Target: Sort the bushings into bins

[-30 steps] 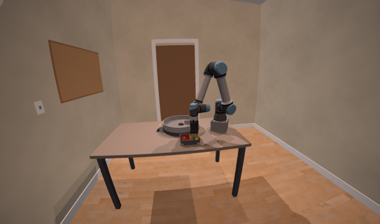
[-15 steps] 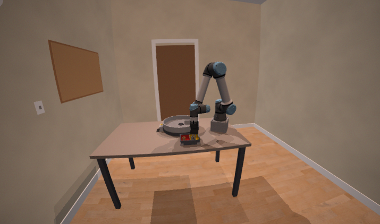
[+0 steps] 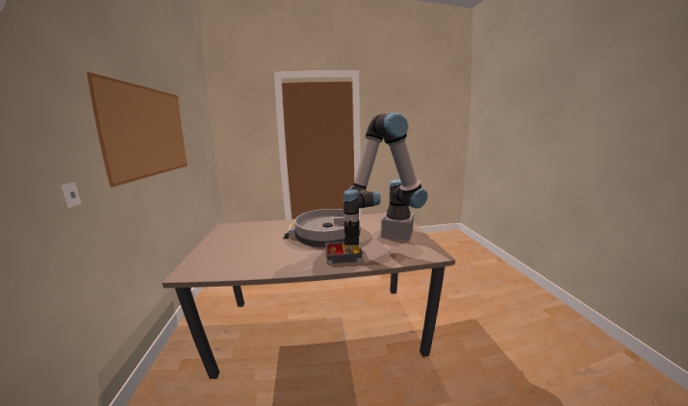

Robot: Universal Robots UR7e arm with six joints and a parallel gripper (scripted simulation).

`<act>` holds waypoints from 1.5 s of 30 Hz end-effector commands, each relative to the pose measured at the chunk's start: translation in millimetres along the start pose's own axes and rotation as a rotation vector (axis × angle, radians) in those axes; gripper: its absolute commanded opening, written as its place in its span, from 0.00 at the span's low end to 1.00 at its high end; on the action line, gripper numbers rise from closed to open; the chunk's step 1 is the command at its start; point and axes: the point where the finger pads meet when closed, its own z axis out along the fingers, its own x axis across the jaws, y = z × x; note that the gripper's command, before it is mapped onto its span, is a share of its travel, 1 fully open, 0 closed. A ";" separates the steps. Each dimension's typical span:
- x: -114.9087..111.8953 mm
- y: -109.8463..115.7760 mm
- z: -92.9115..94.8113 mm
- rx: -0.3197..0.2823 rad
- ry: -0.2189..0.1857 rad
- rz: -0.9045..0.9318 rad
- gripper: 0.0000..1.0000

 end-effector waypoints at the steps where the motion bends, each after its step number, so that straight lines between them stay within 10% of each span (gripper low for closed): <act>1: 0.4 -0.3 2.9 0.001 0.001 0.000 0.00; 19: 0.4 -0.3 2.9 0.001 0.001 0.000 0.00; 20: 0.4 -0.3 2.9 0.001 0.001 0.000 0.42; 45: 0.4 -0.3 2.9 0.001 0.001 0.000 0.42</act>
